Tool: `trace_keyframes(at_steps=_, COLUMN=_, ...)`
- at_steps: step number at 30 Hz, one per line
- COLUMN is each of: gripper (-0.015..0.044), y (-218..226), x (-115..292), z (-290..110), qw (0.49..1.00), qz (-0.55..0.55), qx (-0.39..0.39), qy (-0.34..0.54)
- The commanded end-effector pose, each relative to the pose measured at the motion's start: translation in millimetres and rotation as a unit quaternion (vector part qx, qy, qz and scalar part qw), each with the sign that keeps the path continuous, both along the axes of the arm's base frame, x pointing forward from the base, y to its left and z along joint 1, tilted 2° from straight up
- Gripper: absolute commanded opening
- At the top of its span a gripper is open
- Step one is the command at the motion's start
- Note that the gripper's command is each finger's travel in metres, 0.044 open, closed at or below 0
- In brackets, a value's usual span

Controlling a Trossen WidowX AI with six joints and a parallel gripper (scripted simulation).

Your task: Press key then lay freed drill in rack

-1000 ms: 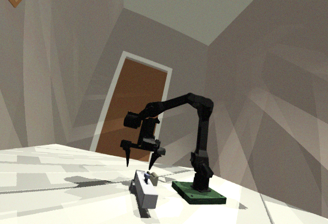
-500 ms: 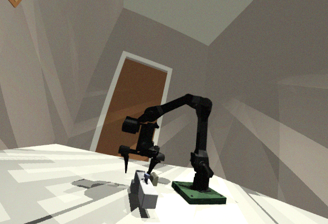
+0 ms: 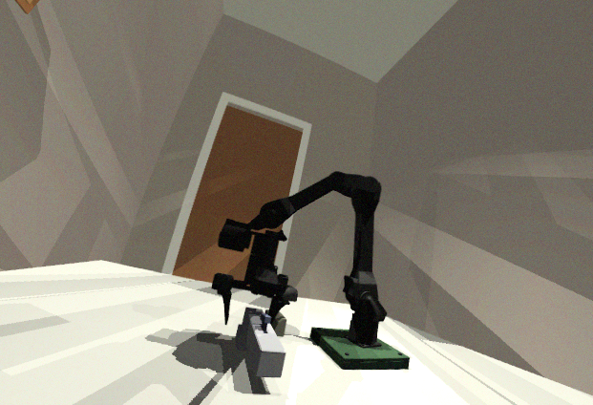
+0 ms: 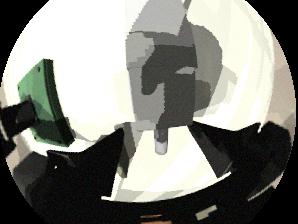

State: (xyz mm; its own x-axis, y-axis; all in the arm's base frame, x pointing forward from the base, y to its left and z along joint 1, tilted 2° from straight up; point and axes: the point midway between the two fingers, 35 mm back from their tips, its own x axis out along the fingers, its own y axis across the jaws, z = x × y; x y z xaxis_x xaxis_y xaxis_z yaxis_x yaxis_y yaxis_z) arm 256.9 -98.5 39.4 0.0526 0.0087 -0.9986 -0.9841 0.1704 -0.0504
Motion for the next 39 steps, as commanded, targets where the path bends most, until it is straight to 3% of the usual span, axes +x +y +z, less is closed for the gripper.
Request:
trace_keyframes(at_steps=1, gripper=0.0387, y=-0.3, x=0.2, z=0.7, qw=1.0, qz=0.0, qx=0.0, qy=0.0)
trace_keyframes(at_steps=15, gripper=0.002, y=-0.3, x=0.2, z=0.7, qw=1.0, qz=0.0, qx=0.0, qy=0.0)
trace_keyframes(at_steps=39, gripper=0.0, y=-22.6, x=-3.9, z=1.1, qw=1.0, qz=-0.002, qx=0.001, qy=0.001)
